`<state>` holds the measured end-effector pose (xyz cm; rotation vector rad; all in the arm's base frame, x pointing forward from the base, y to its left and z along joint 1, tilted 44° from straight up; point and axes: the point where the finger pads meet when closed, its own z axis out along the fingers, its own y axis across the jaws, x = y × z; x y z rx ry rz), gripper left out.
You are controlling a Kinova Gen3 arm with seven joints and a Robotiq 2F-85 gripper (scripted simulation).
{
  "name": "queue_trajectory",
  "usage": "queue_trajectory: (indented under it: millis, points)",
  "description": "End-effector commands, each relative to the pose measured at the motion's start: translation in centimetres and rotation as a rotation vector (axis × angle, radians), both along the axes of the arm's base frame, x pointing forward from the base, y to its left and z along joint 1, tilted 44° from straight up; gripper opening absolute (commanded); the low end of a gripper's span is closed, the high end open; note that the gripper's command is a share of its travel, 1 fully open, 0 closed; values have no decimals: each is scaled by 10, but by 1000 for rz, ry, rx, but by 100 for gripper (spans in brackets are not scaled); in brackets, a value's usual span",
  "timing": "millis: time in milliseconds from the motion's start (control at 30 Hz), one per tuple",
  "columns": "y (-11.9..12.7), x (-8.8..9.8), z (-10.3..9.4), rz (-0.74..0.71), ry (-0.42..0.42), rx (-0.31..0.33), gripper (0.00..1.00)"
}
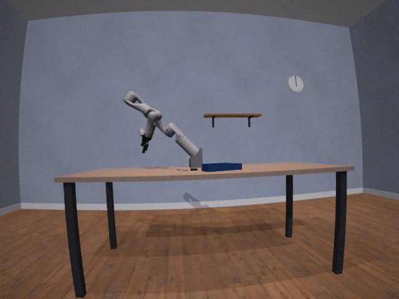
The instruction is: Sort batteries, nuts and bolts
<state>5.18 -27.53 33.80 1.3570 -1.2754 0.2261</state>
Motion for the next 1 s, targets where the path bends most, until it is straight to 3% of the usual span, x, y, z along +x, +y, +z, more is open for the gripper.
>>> queue_trajectory:
  millis: [0, 533, 567, 767, 900, 967]
  points:
    - [0, 0, 0, 0, -1, -1, 100]
    - [0, 0, 0, 0, -1, -1, 100]
    - [6, 0, 6, 0, -1, -1, 9]
    - [38, -1, 40, 0, -1, -1, 9]
    - [40, 12, 21, -25, -64, -1, 9]
    - [44, 25, 11, -33, -139, -9, 9]
